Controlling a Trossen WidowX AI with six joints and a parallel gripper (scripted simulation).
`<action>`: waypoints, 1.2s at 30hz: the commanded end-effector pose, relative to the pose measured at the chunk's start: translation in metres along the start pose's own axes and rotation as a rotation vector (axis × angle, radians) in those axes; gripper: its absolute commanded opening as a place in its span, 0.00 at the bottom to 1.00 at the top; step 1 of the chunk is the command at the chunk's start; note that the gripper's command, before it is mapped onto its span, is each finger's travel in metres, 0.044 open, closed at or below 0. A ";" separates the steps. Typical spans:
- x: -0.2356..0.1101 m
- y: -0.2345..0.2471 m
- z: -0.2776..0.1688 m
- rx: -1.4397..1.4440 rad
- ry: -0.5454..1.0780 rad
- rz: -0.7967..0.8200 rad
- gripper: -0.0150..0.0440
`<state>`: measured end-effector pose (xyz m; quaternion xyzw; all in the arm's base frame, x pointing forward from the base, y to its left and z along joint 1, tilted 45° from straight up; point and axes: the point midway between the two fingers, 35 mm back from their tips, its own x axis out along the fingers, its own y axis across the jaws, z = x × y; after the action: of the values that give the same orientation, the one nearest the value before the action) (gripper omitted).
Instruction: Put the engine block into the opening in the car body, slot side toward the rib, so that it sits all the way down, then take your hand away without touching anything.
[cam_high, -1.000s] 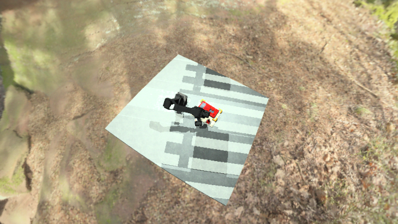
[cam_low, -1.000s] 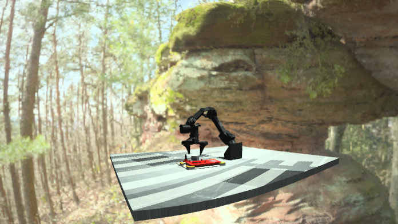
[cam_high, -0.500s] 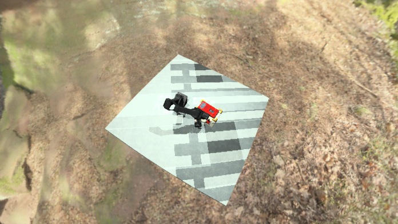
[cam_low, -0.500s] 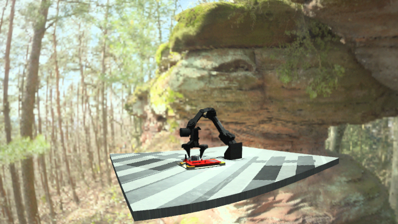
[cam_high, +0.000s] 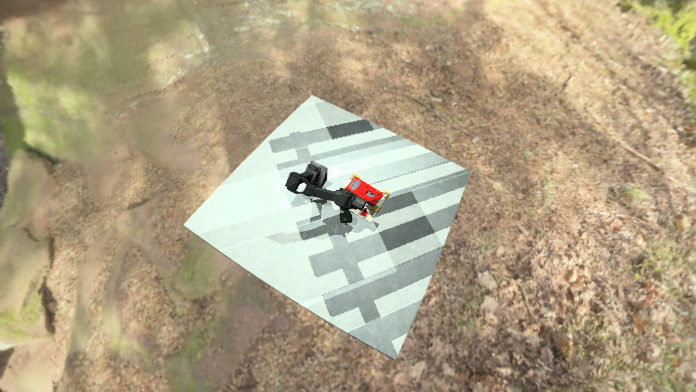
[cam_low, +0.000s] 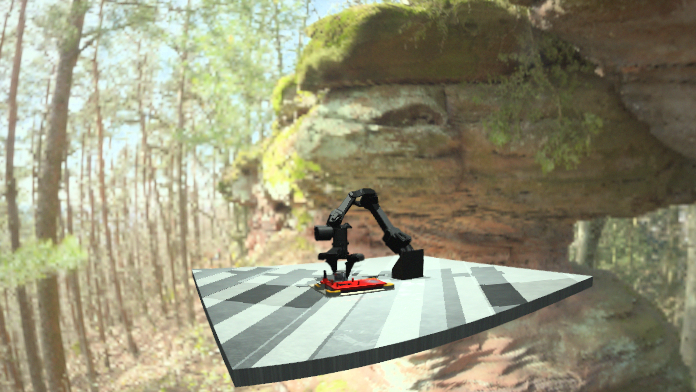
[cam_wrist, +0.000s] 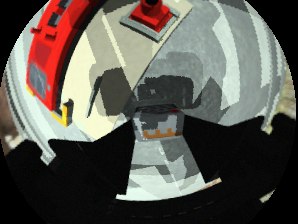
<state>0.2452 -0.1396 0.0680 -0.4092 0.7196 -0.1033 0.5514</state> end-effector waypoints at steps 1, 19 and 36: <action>0.001 0.000 -0.001 -0.003 0.005 -0.003 0.56; -0.044 -0.001 0.008 -0.003 -0.005 0.012 0.25; -0.097 0.000 0.007 -0.005 -0.002 0.011 0.25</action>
<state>0.2563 -0.0759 0.1284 -0.4084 0.7216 -0.0985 0.5503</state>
